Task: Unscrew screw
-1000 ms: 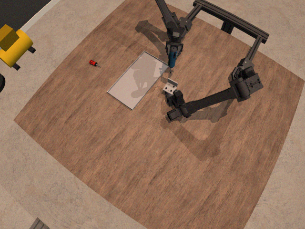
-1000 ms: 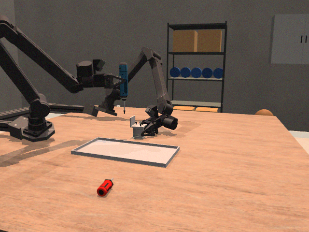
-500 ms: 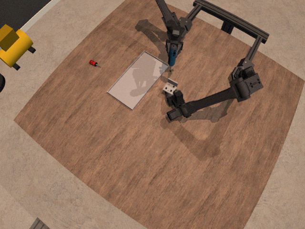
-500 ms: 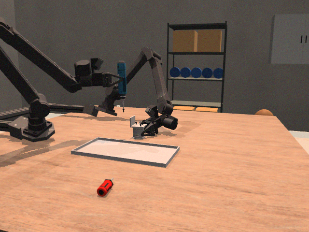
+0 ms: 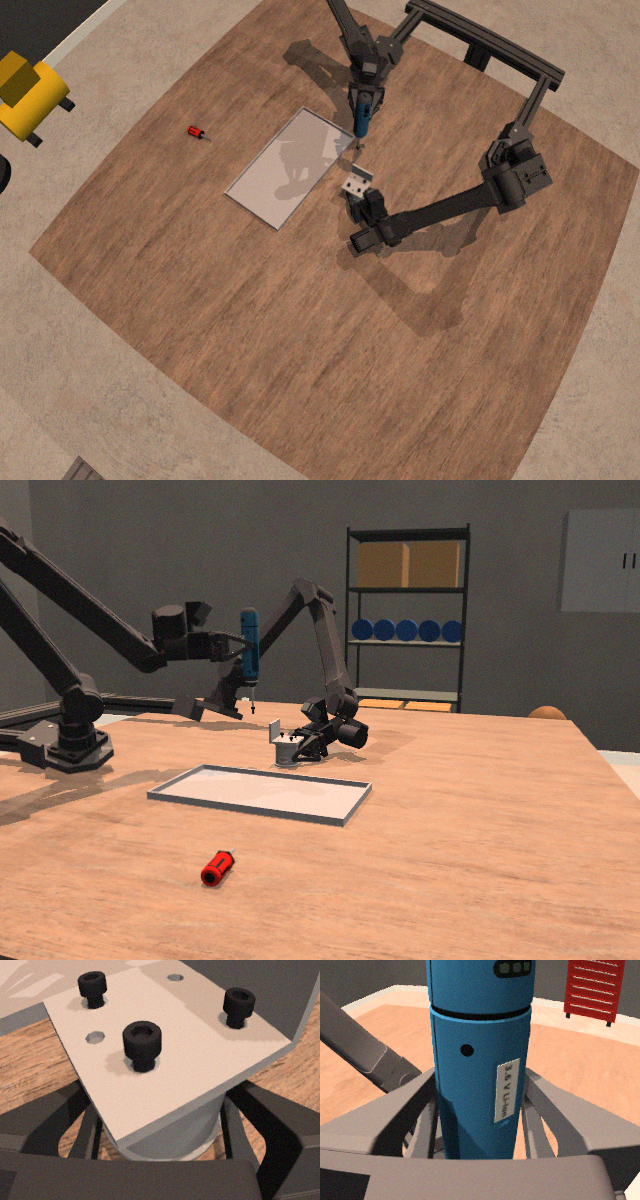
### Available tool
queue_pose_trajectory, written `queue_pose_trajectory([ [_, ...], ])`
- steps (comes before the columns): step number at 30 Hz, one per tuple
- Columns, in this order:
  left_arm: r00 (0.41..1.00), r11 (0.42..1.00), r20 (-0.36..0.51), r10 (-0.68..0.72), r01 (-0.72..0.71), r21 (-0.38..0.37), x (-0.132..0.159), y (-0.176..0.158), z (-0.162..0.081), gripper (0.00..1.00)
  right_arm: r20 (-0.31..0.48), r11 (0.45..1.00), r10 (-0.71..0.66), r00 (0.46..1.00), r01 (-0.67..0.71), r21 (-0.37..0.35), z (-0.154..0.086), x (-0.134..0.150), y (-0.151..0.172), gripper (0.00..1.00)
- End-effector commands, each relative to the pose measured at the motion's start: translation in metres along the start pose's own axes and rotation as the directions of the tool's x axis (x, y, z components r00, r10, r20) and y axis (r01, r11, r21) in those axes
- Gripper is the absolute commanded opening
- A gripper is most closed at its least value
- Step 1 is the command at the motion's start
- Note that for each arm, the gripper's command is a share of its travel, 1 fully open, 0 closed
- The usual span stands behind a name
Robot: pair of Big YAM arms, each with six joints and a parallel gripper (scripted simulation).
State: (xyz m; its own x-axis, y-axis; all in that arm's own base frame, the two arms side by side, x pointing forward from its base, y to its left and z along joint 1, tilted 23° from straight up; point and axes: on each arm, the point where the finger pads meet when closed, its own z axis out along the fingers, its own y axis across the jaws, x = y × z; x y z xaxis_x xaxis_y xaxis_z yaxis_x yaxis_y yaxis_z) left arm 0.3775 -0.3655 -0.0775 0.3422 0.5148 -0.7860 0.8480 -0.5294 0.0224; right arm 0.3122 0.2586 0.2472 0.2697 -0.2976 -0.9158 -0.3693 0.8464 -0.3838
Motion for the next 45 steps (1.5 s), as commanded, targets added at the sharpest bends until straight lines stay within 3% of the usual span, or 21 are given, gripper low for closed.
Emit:
queue_pose_trajectory([
  [1,1.000,1.000,0.001,0.017,-0.017,-0.011,-0.004,0.008,-0.003,0.59,0.048,1.000,0.015,0.999,-0.015,-0.005,-0.001,-0.021,0.001,0.42],
  [6,1.000,1.000,0.001,0.017,-0.017,-0.011,-0.004,0.008,-0.003,0.59,0.036,1.000,0.015,0.999,-0.014,-0.011,-0.008,-0.013,0.002,0.42],
  [13,1.000,1.000,0.001,0.017,-0.017,-0.011,-0.004,0.008,-0.003,0.59,0.069,0.999,0.032,0.997,-0.032,0.003,-0.001,-0.029,-0.002,0.42],
  [24,1.000,1.000,0.001,0.017,-0.017,-0.011,-0.004,0.008,-0.003,0.59,0.027,1.000,0.023,0.999,-0.023,-0.015,-0.012,-0.008,0.003,0.42],
  [28,1.000,1.000,0.001,0.017,-0.017,-0.011,-0.004,0.008,-0.003,0.59,0.058,0.999,0.036,0.998,-0.036,-0.002,-0.004,-0.024,-0.001,0.42],
  [38,1.000,1.000,0.001,0.017,-0.017,-0.011,-0.004,0.008,-0.003,0.59,0.028,1.000,0.025,0.999,-0.025,-0.014,-0.013,-0.008,0.002,0.42],
  [45,1.000,1.000,0.001,0.017,-0.017,-0.011,-0.004,0.008,-0.003,0.59,0.047,0.999,0.033,0.998,-0.033,-0.006,-0.010,-0.015,0.000,0.42],
])
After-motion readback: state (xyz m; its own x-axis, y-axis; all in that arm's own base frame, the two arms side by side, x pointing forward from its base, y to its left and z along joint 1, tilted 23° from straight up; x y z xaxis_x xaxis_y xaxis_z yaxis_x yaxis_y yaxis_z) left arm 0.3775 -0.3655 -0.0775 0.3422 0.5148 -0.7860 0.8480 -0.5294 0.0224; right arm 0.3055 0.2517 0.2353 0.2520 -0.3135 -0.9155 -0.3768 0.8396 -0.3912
